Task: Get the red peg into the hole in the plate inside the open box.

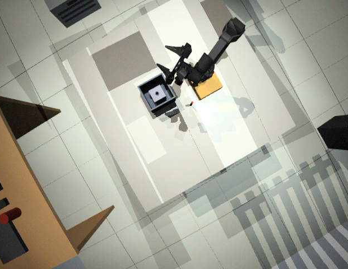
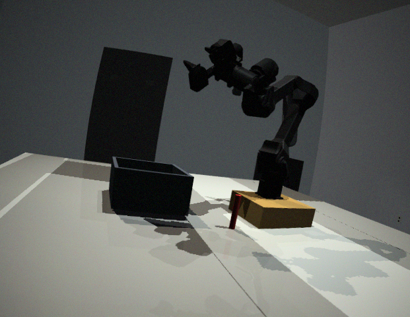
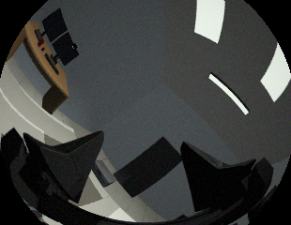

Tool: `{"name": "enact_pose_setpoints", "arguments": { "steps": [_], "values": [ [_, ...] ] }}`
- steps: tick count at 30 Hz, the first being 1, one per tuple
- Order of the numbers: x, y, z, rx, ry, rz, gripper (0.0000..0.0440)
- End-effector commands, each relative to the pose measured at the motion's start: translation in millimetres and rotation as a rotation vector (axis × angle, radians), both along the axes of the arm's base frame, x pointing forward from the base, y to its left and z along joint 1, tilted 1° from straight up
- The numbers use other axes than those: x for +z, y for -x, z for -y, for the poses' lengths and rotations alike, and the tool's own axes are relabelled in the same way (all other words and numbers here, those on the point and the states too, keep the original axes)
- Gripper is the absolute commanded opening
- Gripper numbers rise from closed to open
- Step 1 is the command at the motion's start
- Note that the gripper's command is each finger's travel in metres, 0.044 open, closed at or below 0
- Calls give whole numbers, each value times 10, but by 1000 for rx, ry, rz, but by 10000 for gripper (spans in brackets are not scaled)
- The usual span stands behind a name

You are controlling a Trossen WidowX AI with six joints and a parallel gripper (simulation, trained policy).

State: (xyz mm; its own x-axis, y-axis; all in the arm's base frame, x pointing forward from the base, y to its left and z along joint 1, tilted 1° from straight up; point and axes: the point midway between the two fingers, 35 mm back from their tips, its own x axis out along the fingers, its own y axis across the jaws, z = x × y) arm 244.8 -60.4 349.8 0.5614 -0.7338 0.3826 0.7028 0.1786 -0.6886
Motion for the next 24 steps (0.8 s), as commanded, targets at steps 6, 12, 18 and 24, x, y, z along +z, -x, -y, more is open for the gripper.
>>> {"name": "enact_pose_setpoints", "arguments": {
  "steps": [6,12,18,24],
  "values": [
    [-87,-328,-223,183,-71,-4,440],
    [-299,-627,-470,349,-199,-49,440],
    [-568,-828,-697,472,-361,-113,440],
    [-860,-920,-889,547,-548,-184,440]
  ]
}}
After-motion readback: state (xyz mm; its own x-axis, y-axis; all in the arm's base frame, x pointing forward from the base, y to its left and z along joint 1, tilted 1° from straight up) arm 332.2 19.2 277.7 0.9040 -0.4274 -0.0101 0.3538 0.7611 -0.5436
